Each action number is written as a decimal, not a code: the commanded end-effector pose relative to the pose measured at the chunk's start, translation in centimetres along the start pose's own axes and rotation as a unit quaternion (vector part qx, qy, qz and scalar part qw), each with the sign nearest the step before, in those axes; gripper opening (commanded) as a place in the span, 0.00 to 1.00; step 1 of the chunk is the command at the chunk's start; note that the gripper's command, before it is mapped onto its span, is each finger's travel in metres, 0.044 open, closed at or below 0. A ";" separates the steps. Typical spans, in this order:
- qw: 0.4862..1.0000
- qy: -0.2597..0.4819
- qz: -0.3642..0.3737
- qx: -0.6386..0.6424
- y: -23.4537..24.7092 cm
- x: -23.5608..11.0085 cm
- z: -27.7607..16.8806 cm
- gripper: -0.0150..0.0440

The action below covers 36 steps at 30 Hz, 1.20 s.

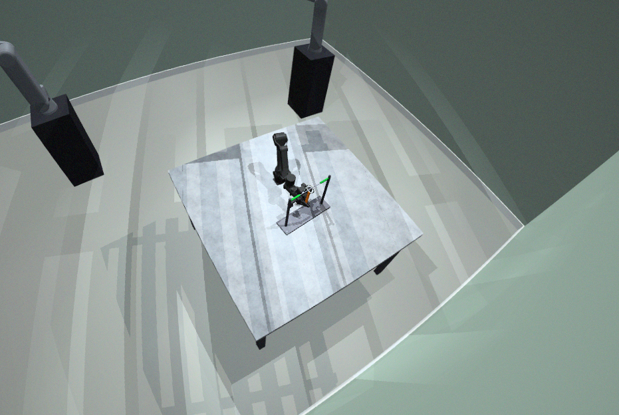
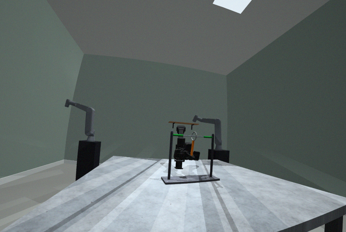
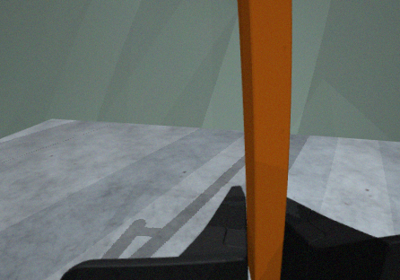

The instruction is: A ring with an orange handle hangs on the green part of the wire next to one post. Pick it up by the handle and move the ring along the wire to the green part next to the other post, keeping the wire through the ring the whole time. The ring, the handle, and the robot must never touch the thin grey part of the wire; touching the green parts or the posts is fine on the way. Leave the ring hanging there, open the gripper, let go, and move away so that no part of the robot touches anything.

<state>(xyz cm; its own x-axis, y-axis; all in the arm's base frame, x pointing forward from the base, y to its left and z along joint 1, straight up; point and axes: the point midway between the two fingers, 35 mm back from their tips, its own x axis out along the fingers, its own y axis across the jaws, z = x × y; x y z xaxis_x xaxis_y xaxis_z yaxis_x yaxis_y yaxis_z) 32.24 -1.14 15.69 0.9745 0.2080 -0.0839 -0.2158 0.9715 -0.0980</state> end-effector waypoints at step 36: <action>0.988 0.084 -0.095 0.085 5.8 -1.6 0.6 0.00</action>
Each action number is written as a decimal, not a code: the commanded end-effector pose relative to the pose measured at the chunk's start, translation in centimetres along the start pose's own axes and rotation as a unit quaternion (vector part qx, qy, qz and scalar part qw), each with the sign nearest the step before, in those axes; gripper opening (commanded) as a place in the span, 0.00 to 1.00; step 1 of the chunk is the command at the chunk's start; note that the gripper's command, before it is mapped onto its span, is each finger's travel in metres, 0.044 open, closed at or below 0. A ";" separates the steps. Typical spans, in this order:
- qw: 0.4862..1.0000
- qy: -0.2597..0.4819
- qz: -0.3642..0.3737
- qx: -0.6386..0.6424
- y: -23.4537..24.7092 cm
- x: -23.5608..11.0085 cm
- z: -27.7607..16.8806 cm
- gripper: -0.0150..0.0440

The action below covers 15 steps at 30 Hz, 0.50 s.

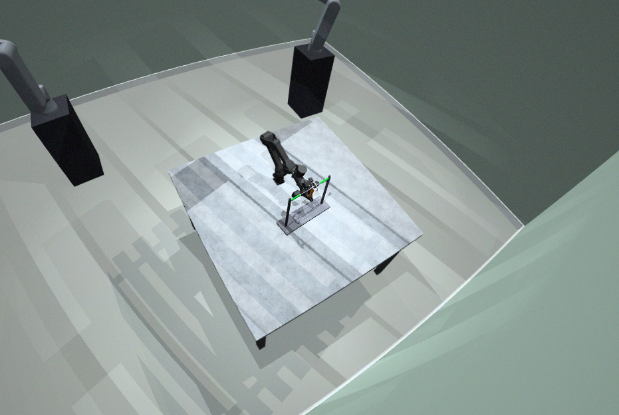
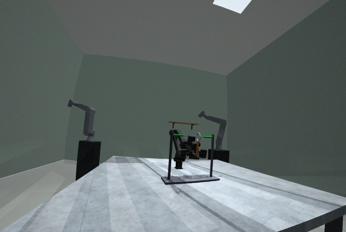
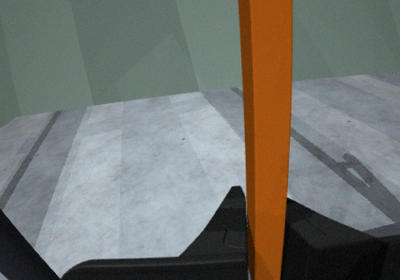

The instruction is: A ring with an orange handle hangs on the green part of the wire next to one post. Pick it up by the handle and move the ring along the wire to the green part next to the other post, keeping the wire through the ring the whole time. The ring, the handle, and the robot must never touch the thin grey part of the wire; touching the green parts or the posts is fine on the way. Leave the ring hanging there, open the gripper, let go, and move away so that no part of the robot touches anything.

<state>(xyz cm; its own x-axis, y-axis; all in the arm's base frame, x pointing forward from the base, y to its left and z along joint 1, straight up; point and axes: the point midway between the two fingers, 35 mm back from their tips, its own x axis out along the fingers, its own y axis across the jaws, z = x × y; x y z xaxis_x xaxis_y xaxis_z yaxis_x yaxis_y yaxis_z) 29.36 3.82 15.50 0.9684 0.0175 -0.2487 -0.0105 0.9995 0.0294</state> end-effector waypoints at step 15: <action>1.000 -0.003 0.021 -0.012 1.6 -0.1 0.3 0.00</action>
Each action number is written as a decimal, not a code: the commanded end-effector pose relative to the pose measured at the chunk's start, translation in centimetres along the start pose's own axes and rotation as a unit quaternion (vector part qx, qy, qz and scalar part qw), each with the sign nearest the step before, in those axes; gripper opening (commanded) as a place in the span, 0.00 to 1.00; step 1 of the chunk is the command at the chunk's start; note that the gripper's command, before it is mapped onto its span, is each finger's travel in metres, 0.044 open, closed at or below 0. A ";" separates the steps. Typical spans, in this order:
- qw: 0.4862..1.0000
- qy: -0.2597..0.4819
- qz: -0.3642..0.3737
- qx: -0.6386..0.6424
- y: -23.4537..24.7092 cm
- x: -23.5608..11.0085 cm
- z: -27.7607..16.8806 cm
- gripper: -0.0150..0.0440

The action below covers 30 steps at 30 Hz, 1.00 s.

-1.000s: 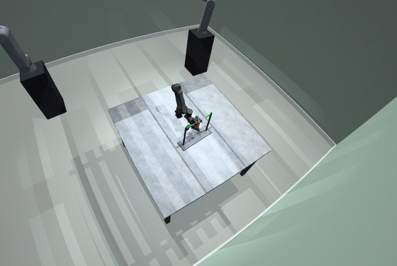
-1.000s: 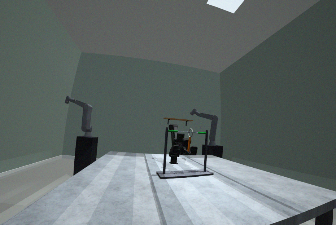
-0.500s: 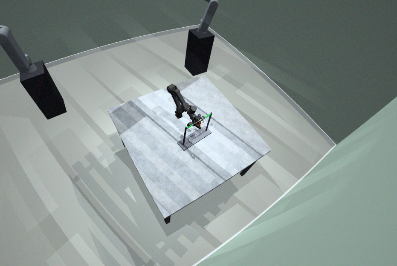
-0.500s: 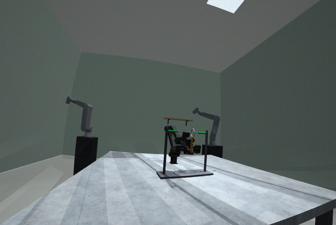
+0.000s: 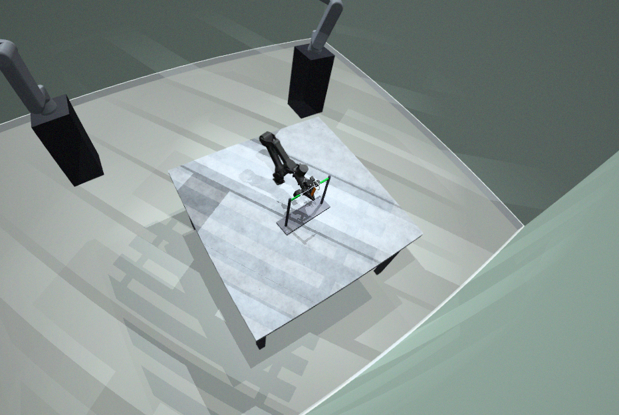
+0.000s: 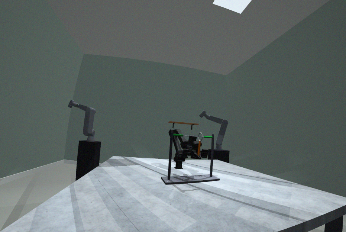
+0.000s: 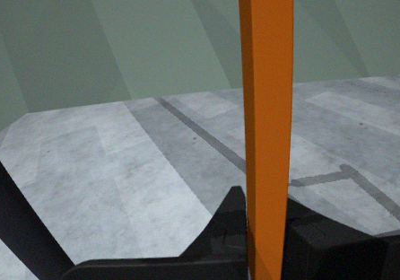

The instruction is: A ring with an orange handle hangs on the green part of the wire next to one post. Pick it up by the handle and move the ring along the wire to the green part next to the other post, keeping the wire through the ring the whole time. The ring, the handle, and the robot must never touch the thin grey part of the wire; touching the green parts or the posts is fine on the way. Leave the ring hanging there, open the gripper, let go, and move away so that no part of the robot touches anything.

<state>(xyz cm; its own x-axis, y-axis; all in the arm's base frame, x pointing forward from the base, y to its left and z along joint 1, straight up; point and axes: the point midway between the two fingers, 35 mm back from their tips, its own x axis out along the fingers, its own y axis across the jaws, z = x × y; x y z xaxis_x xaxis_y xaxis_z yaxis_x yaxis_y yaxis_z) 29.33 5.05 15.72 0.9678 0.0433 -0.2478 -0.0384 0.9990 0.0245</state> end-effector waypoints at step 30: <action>1.000 -0.005 0.020 -0.016 3.1 -0.2 0.0 0.00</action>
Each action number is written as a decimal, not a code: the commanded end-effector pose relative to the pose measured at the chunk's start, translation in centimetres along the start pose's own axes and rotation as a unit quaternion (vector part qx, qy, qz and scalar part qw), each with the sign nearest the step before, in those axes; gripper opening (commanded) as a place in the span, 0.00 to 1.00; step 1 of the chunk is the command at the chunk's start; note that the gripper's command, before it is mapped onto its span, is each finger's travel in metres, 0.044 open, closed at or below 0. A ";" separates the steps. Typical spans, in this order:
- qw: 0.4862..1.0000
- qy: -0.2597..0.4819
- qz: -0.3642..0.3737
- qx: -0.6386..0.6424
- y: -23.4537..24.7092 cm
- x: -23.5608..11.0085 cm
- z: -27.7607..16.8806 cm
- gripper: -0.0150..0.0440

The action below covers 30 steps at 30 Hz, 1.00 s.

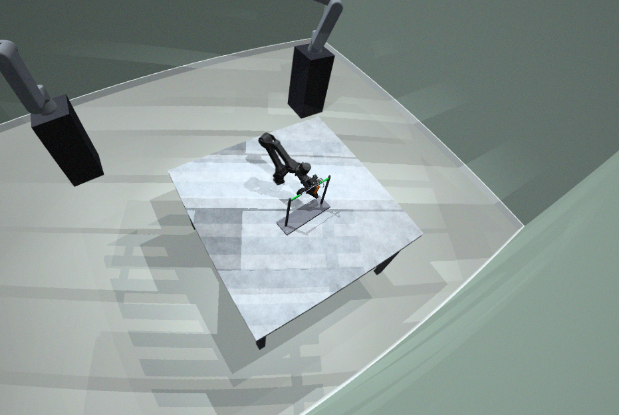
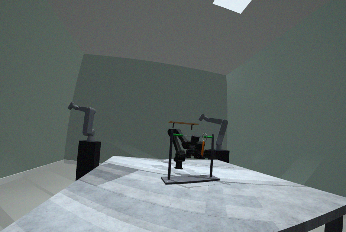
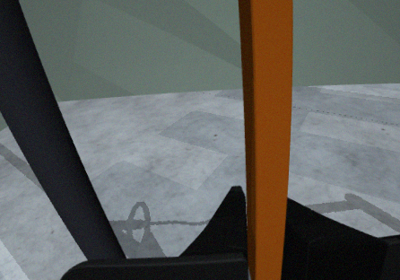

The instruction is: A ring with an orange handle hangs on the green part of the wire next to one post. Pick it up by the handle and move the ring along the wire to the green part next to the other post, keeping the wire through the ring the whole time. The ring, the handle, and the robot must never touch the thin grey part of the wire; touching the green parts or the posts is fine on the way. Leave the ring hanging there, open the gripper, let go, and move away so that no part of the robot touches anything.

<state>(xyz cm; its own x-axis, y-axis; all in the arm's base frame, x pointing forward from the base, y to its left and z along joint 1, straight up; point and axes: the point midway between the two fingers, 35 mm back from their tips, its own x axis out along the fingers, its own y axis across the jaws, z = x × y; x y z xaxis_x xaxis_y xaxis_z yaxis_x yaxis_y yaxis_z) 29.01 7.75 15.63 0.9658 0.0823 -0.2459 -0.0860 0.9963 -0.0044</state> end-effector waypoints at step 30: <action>1.000 -0.004 0.000 0.004 1.5 0.5 -1.6 0.00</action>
<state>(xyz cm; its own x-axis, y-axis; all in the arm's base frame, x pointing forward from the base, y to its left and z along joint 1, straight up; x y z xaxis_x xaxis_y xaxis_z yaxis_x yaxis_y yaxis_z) 28.98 9.25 14.04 0.9670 0.0844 -0.2403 -0.0874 0.9962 -0.0017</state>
